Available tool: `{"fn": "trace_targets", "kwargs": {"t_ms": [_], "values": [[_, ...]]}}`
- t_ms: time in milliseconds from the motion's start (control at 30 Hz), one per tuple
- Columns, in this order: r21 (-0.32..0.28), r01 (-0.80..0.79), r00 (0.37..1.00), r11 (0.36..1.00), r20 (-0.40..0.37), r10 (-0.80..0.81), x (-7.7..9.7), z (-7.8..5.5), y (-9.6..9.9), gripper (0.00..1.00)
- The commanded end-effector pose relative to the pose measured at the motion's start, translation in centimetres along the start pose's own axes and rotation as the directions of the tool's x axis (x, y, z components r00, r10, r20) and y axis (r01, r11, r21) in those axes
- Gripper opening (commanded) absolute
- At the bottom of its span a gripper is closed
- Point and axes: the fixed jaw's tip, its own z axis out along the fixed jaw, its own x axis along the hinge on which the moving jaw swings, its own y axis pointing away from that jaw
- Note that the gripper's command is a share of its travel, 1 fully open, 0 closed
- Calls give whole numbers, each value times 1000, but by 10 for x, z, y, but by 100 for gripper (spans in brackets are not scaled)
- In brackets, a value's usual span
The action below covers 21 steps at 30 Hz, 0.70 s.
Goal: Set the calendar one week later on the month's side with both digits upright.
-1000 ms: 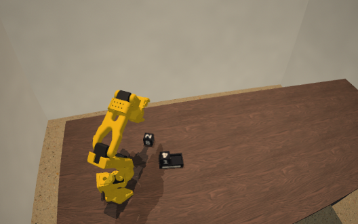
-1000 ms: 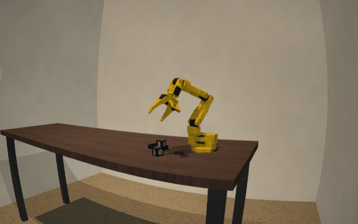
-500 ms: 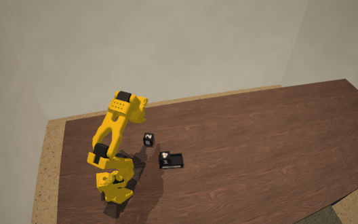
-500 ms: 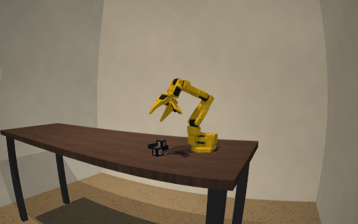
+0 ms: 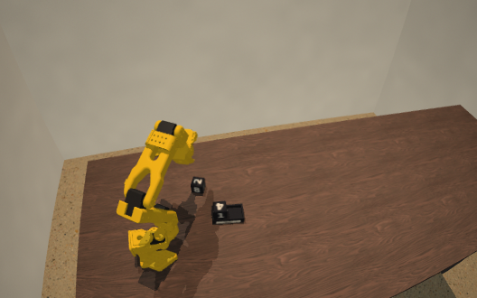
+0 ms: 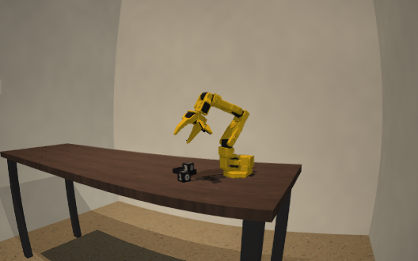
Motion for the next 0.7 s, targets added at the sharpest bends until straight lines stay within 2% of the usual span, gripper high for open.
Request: {"fn": "trace_targets", "kwargs": {"t_ms": [0, 133, 200, 433, 533, 667], "values": [[-56, 1, 1000, 998, 9, 0, 1, 10, 3, 35], [-172, 3, 999, 985, 34, 3, -1, 25, 12, 35], [-172, 3, 999, 985, 34, 3, -1, 25, 12, 35], [-350, 13, 997, 937, 73, 13, -5, 48, 30, 35], [-389, 16, 996, 921, 82, 17, -6, 52, 34, 35], [-404, 18, 996, 914, 85, 18, -6, 54, 36, 35]]}}
